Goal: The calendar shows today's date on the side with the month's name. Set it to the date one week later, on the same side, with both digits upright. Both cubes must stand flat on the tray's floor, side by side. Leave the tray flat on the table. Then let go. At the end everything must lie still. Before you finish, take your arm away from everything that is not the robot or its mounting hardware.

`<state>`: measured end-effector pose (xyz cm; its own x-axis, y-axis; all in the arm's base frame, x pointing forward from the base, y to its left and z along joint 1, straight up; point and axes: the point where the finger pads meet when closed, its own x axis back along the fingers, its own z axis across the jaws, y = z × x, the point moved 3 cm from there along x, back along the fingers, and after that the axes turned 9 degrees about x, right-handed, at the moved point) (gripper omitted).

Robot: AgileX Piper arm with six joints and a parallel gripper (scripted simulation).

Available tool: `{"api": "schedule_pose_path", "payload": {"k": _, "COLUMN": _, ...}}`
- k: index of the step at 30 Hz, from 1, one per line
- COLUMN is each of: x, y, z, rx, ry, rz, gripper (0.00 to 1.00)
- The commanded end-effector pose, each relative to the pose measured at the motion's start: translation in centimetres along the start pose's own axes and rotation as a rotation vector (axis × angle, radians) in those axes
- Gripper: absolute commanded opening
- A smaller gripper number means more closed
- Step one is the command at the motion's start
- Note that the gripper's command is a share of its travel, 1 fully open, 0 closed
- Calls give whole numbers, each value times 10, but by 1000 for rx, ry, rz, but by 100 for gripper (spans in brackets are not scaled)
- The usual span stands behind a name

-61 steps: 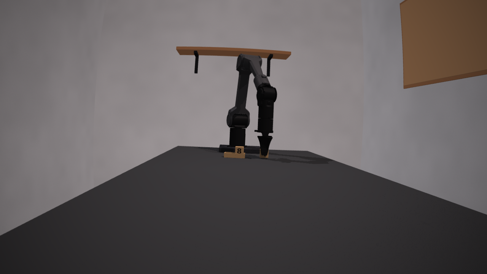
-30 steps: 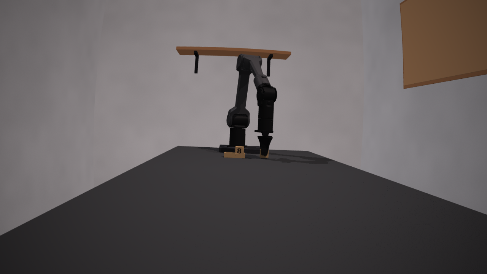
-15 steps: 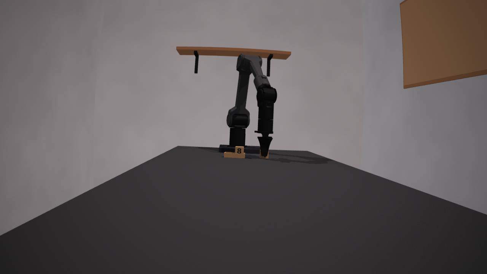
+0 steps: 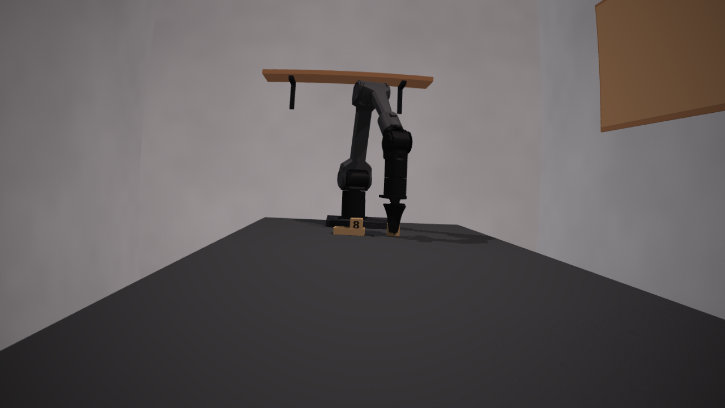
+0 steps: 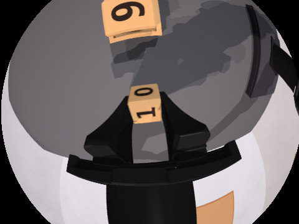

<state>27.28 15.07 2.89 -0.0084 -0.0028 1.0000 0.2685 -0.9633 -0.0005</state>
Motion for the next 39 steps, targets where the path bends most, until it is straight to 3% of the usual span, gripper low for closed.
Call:
{"api": "schedule_pose_path", "payload": {"k": 1, "x": -1, "y": 0, "z": -1, "rx": -1, "ry": -2, "rz": 0, "gripper": 36}}
{"api": "schedule_pose_path", "payload": {"k": 26, "x": -1, "y": 0, "z": -1, "rx": -1, "ry": -2, "rz": 0, "gripper": 36}}
{"api": "schedule_pose_path", "payload": {"k": 27, "x": -1, "y": 0, "z": -1, "rx": -1, "ry": -2, "rz": 0, "gripper": 42}}
{"api": "schedule_pose_path", "payload": {"k": 32, "x": -1, "y": 0, "z": -1, "rx": -1, "ry": -2, "rz": 0, "gripper": 47}}
{"api": "schedule_pose_path", "payload": {"k": 36, "x": -1, "y": 0, "z": -1, "rx": -1, "ry": -2, "rz": 0, "gripper": 57}}
{"api": "schedule_pose_path", "payload": {"k": 39, "x": -1, "y": 0, "z": -1, "rx": -1, "ry": -2, "rz": 0, "gripper": 57}}
